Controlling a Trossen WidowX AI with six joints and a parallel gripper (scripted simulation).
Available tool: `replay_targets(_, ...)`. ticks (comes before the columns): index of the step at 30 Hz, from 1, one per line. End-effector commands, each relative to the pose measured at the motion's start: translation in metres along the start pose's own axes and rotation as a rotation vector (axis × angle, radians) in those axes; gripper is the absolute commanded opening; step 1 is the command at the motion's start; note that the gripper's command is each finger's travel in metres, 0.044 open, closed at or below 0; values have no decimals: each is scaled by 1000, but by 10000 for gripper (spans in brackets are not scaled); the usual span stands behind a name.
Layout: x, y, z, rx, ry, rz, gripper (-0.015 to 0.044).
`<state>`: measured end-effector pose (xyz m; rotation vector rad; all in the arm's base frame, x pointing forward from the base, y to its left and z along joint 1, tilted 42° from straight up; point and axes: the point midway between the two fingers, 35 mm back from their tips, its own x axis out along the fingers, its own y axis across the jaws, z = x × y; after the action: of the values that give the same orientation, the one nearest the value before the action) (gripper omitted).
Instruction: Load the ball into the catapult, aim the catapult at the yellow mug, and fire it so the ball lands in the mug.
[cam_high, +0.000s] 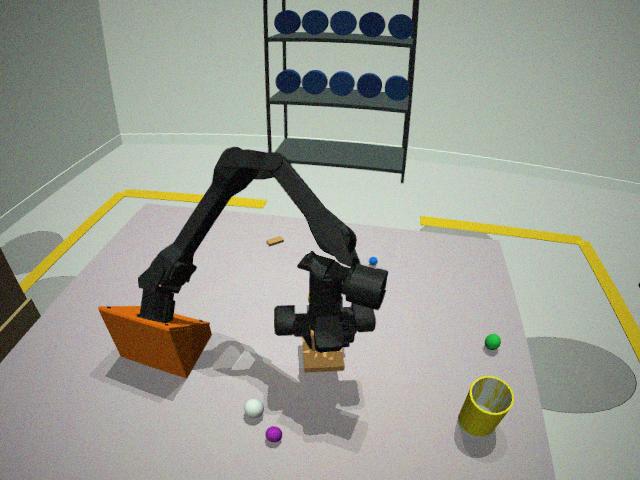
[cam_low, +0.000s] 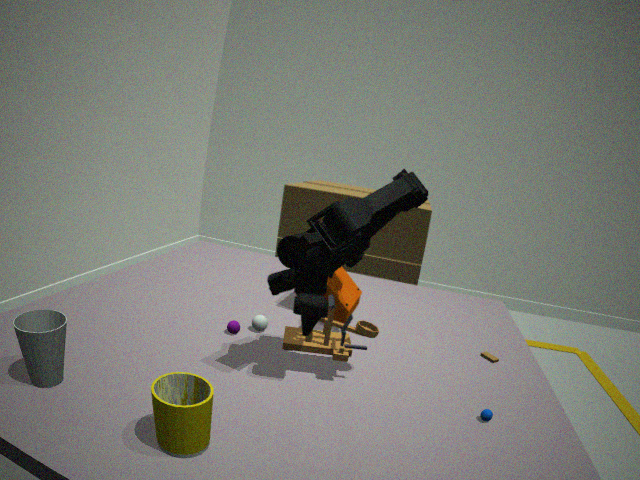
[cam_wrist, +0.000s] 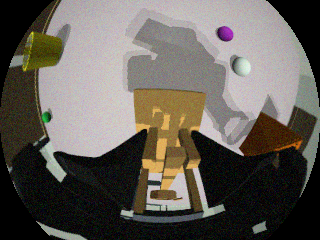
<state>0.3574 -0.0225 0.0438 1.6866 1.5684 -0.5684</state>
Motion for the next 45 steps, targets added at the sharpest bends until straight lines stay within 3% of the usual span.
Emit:
replay_targets(1,-1,32,13,-140,-3,14,0)
replay_targets(8,2,56,20,-229,-4,15,0)
replay_targets(45,47,57,20,-236,-2,3,0)
